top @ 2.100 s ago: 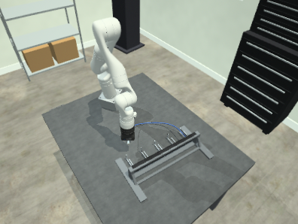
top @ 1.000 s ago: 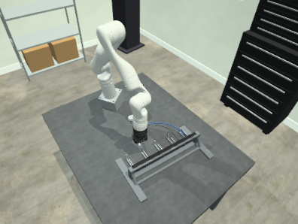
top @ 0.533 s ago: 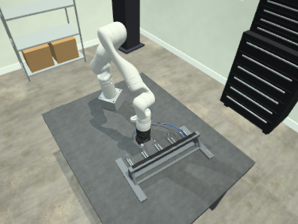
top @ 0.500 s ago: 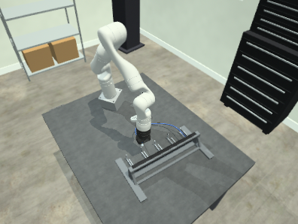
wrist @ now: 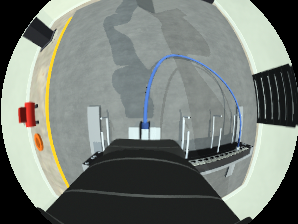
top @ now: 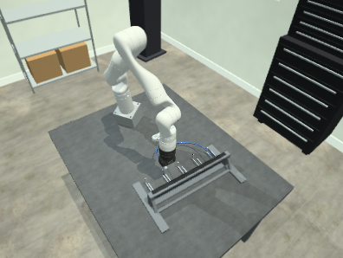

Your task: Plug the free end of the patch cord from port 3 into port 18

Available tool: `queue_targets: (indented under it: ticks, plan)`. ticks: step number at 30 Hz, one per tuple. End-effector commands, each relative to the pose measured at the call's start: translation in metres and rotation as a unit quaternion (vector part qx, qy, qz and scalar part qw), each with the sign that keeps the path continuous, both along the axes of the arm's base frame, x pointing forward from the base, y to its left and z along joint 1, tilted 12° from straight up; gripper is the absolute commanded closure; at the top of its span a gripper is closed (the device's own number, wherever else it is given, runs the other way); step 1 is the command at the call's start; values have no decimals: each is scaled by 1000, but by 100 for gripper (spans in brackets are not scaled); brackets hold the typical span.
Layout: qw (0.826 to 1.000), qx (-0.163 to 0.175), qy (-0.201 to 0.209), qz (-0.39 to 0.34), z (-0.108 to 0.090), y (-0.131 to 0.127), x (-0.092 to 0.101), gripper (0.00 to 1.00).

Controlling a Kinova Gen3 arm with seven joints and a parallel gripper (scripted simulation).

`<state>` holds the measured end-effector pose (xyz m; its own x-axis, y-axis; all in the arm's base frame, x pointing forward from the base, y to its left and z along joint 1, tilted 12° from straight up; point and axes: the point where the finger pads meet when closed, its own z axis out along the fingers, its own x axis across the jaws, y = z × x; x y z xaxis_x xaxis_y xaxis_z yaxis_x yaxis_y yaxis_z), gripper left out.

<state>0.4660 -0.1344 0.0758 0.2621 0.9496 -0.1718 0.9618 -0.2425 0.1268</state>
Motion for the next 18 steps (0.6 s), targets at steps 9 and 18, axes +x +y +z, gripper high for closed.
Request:
queue_targets:
  ticks: [9, 18]
  plan:
    - [1000, -1, 1, 9, 1, 2, 4, 100]
    - [1000, -1, 1, 10, 1, 2, 4, 100]
